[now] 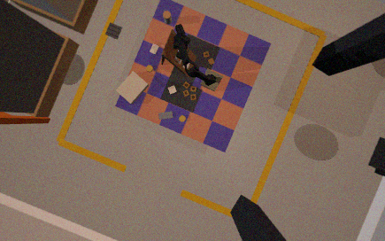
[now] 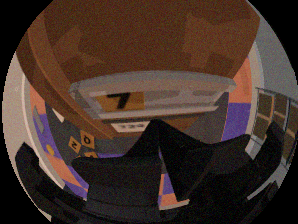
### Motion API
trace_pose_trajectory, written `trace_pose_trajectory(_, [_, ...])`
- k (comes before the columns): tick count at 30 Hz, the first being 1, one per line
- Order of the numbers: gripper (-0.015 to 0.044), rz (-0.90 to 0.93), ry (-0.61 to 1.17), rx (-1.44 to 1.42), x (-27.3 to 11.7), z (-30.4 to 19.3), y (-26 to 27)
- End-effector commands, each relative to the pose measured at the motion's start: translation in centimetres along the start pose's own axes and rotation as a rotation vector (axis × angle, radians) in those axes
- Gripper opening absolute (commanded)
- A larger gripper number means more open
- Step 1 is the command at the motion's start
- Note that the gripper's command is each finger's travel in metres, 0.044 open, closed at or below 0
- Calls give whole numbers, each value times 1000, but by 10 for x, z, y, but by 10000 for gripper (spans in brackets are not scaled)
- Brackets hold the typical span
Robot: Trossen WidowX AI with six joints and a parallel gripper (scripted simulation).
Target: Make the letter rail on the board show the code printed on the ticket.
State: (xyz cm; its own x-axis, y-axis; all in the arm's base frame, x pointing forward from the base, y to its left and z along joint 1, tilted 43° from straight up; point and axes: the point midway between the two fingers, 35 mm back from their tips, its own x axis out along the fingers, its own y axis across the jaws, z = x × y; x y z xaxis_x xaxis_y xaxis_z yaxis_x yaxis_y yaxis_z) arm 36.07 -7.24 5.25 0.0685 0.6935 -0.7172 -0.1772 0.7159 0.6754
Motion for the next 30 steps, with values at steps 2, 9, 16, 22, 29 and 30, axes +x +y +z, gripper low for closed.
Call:
trace_pose_trajectory(2, [0, 0, 13, -6, 2, 0, 0])
trace_pose_trajectory(9, [0, 1, 13, -6, 5, 3, -1])
trace_pose_trajectory(16, [0, 1, 12, -6, 8, 5, 0])
trace_pose_trajectory(22, [0, 1, 12, -6, 10, 7, 0])
trace_pose_trajectory(29, [0, 1, 12, -6, 13, 9, 1])
trace_pose_trajectory(30, [0, 1, 12, -6, 13, 9, 1])
